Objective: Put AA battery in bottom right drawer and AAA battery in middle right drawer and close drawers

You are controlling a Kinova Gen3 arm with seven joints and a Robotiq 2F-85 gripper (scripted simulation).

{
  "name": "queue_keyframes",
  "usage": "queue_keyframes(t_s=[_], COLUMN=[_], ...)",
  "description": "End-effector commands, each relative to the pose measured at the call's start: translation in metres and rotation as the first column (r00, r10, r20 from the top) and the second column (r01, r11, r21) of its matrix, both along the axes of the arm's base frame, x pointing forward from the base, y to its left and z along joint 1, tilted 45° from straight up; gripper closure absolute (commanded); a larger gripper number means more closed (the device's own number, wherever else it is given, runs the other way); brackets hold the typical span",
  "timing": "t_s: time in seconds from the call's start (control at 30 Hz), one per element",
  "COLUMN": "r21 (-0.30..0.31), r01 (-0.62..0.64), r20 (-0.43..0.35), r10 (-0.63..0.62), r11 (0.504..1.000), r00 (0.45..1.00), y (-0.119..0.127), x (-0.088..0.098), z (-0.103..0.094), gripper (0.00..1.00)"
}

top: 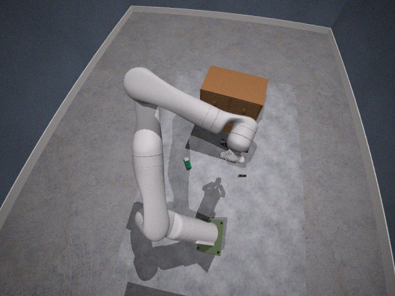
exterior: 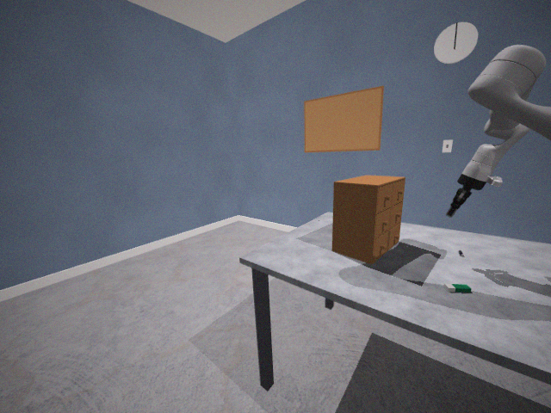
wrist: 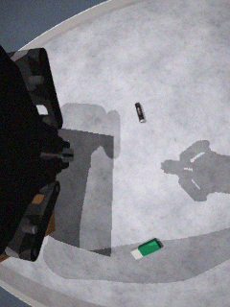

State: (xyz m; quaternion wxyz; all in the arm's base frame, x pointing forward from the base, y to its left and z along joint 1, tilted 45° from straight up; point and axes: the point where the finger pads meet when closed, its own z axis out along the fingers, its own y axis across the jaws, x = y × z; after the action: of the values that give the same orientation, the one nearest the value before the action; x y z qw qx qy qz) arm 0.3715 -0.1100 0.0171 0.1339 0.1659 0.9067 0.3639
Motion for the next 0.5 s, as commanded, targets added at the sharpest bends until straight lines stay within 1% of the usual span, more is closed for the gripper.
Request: queue_keyframes(t_s=[0.0, 0.33, 0.47], r21=[-0.004, 0.026, 0.032], r01=[-0.023, -0.108, -0.123], r20=[-0.006, -0.089, -0.104], r10=[0.023, 0.109, 0.126], r11=[1.000, 0.994, 0.992], r00=[1.000, 0.990, 0.987], y=[-0.005, -0.013, -0.015], x=[0.002, -0.009, -0.012], z=[0.004, 0.015, 0.018], gripper=[1.00, 1.00, 1.00])
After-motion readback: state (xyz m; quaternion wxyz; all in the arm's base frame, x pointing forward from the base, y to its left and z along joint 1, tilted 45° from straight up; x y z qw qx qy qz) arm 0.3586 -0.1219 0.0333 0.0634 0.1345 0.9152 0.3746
